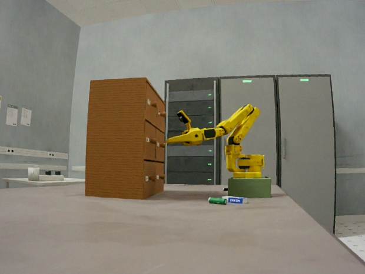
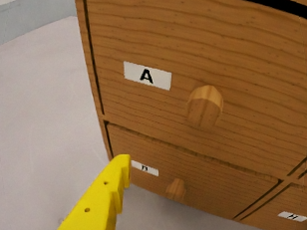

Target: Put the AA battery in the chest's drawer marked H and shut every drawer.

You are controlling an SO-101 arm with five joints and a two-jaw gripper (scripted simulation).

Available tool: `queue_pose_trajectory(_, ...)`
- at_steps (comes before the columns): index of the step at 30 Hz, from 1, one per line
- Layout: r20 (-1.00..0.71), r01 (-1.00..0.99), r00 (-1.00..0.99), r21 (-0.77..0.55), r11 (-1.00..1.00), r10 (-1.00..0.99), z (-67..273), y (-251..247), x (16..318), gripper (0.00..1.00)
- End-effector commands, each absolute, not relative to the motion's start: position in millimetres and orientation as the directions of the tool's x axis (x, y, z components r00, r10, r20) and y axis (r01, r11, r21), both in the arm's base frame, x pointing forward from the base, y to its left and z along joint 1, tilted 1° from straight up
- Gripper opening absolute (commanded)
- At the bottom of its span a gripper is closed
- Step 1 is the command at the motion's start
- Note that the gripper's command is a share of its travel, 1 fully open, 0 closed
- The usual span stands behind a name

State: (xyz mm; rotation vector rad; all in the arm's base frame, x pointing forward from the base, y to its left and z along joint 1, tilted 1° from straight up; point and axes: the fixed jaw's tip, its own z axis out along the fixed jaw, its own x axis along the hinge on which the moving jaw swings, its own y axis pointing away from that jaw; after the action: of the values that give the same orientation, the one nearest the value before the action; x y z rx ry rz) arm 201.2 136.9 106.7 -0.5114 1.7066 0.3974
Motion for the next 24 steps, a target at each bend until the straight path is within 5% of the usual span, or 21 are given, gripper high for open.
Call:
queue_pose_trajectory(1,-0.971,-0.541,-0.194,-0.015,0.841,-0.142,106.8,137.8,201.7,0.5)
queue_pose_trajectory(24,-0.859,-0.544,-0.419,-0.022,0.839,-0.295,86.7,127.7,188.1,0.5)
